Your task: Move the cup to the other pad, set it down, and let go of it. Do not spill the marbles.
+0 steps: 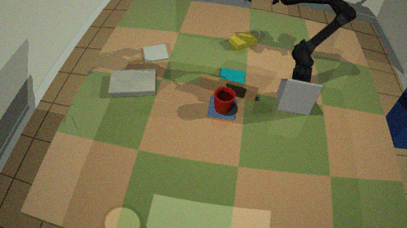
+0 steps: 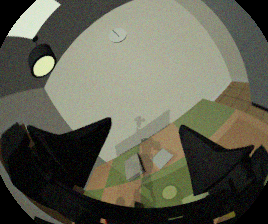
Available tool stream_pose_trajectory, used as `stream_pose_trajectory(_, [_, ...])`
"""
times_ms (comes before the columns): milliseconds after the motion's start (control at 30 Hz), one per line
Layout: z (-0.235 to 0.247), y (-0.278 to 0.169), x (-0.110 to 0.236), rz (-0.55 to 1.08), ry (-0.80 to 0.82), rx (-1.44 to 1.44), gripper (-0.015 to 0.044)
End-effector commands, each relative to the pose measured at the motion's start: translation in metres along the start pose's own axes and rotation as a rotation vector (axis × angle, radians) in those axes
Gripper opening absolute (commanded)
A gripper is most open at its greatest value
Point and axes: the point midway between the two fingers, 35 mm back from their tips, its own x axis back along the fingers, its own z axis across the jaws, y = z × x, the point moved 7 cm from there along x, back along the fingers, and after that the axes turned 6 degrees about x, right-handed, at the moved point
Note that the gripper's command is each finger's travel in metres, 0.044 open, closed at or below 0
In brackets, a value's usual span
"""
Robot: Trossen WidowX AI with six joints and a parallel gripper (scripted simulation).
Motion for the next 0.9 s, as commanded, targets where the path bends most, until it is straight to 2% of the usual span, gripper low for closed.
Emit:
stream_pose_trajectory(0, [0.000,-0.001,-0.001,0.006,0.001,-0.005,0.0374])
stream_pose_trajectory(133, [0.013,-0.025,-0.019,0.158,0.025,-0.114,0.0269])
stream_pose_trajectory(300, [0.052,-0.088,-0.047,0.545,0.014,-0.323,0.0148])
stream_pose_trajectory(467, [0.092,-0.150,-0.052,0.897,-0.137,-0.460,0.0148])
stream_pose_trajectory(633, [0.129,-0.205,-0.039,1.169,-0.381,-0.473,0.0148])
stream_pose_trajectory(733, [0.150,-0.236,-0.020,1.277,-0.566,-0.428,0.0148])
stream_pose_trajectory(867, [0.169,-0.270,0.008,1.313,-0.830,-0.313,0.0148])
